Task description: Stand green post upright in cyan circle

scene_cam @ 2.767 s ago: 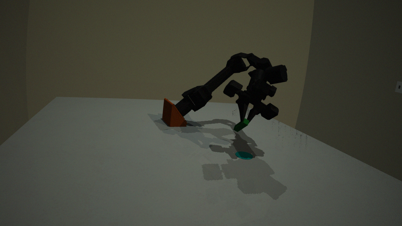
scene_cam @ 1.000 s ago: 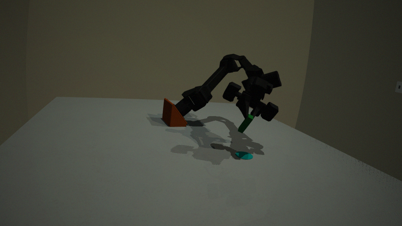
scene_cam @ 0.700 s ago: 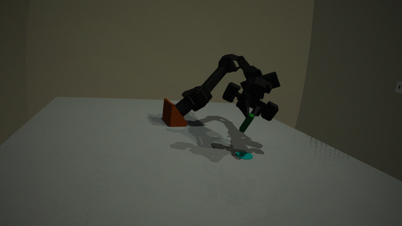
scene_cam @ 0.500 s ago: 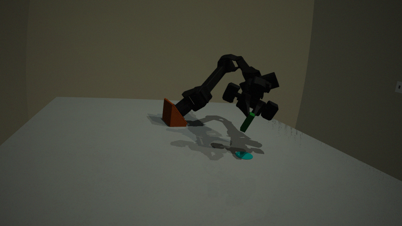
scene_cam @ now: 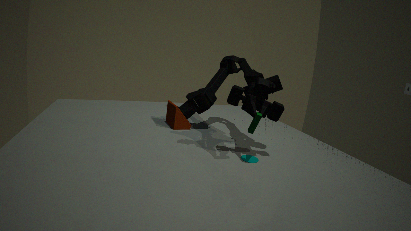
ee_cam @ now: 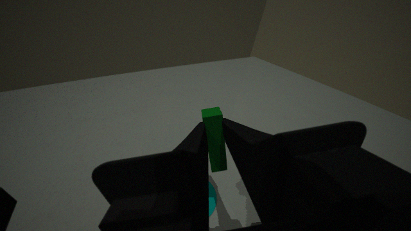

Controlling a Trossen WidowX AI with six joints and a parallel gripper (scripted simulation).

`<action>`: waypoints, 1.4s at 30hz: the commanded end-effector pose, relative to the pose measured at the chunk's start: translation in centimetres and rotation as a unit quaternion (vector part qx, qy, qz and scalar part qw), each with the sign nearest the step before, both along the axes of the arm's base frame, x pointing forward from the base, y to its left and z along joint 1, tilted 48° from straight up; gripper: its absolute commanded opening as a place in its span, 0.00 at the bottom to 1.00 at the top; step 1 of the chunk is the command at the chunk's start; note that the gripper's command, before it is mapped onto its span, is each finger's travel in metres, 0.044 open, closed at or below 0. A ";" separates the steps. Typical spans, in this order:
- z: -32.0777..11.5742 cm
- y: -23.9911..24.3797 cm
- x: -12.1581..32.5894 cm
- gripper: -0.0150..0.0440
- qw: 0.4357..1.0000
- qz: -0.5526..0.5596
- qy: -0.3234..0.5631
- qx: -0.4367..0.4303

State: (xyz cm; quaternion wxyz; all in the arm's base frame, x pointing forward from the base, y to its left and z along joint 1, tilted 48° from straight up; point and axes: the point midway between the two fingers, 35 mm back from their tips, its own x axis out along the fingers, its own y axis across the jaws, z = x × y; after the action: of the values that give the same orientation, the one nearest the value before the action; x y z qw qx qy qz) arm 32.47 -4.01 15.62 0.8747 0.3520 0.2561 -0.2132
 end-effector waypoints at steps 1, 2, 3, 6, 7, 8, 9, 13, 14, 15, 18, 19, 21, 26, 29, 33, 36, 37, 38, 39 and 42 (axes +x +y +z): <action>0.4 -0.1 -0.2 0.29 1.000 -0.012 -0.019 0.000; 0.5 -0.1 -0.2 0.29 1.000 -0.014 -0.022 0.000; 0.5 -0.1 -0.2 0.29 1.000 -0.016 -0.026 0.000; 0.7 -0.1 -0.3 0.29 0.999 -0.022 -0.036 0.001; 0.7 -0.1 -0.3 0.29 0.999 -0.024 -0.039 0.001; 0.7 -0.1 -0.4 0.29 0.999 -0.026 -0.043 0.001; 0.8 -0.1 -0.4 0.29 0.999 -0.028 -0.046 0.002; 1.0 0.0 -0.6 0.29 0.998 -0.036 -0.060 0.003; 1.0 0.0 -0.6 0.29 0.997 -0.038 -0.063 0.003; 1.0 0.0 -0.6 0.29 0.997 -0.040 -0.066 0.004; 1.2 0.0 -0.8 0.29 0.996 -0.046 -0.077 0.005; 1.2 0.0 -0.8 0.29 0.996 -0.048 -0.080 0.006; 1.3 0.0 -0.9 0.29 0.995 -0.051 -0.087 0.007; 1.5 0.0 -1.1 0.29 0.993 -0.061 -0.104 0.010; 1.6 0.0 -1.3 0.29 0.991 -0.067 -0.115 0.012; 1.8 -0.1 -1.5 0.29 0.989 -0.074 -0.129 0.015; 1.9 -0.1 -1.6 0.29 0.987 -0.080 -0.139 0.018; 2.0 -0.1 -1.7 0.29 0.986 -0.081 -0.142 0.019; 2.0 -0.1 -1.7 0.29 0.986 -0.082 -0.144 0.019; 2.0 -0.1 -1.7 0.29 0.986 -0.083 -0.145 0.019; 2.0 -0.1 -1.7 0.29 0.986 -0.083 -0.145 0.019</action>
State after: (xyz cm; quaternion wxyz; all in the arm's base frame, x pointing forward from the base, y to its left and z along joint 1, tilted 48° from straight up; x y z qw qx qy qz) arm 30.87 -3.98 17.34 0.8761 0.4114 0.1107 -0.2258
